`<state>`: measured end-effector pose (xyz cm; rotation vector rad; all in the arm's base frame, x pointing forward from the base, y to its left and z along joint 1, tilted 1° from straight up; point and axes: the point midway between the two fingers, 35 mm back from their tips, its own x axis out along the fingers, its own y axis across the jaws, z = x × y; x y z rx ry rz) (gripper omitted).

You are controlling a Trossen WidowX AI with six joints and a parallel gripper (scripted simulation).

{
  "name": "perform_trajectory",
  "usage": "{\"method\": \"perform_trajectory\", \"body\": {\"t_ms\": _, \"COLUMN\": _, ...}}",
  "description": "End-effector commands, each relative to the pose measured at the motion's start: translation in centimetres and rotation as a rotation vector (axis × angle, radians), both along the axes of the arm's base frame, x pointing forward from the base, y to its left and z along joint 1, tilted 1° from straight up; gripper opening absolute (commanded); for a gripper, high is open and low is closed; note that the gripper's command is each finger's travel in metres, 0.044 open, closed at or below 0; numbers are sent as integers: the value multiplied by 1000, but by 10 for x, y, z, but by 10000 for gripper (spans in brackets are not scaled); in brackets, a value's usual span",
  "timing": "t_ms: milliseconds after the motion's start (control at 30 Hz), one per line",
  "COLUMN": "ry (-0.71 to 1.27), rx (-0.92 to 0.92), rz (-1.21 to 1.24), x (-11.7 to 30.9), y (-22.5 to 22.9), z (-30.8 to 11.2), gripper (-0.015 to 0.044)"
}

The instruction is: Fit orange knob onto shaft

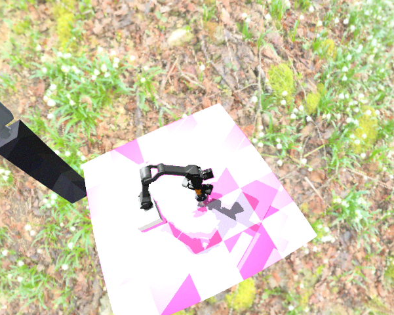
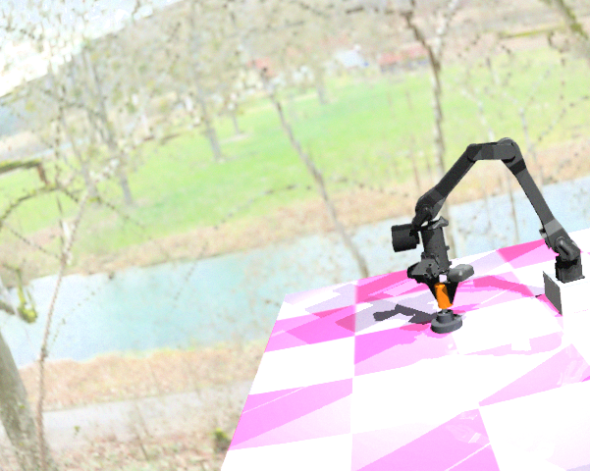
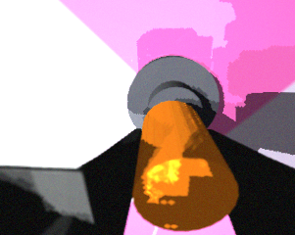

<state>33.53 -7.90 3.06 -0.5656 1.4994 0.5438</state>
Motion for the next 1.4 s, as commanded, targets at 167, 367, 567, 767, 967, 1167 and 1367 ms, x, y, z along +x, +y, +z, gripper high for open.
{"method": "perform_trajectory", "body": {"t_ms": 167, "ry": -7, "rx": -5, "rz": 150, "x": 5, "y": -2, "z": 4, "gripper": 0}}
{"method": "perform_trajectory", "body": {"t_ms": 367, "ry": -7, "rx": -6, "rz": 150, "x": 10, "y": -3, "z": 3, "gripper": 0}}
{"method": "perform_trajectory", "body": {"t_ms": 567, "ry": -7, "rx": -6, "rz": 150, "x": 10, "y": -3, "z": -1, "gripper": 0}}
{"method": "perform_trajectory", "body": {"t_ms": 767, "ry": -7, "rx": -6, "rz": 150, "x": 10, "y": -3, "z": 1, "gripper": 0}}
{"method": "perform_trajectory", "body": {"t_ms": 967, "ry": -7, "rx": -6, "rz": 175, "x": 9, "y": -3, "z": 4, "gripper": 0}}
{"method": "perform_trajectory", "body": {"t_ms": 1167, "ry": -4, "rx": -7, "rz": 359, "x": 6, "y": -2, "z": 5, "gripper": 0}}
{"method": "perform_trajectory", "body": {"t_ms": 1367, "ry": -4, "rx": -7, "rz": 359, "x": 4, "y": -1, "z": 4, "gripper": 0}}
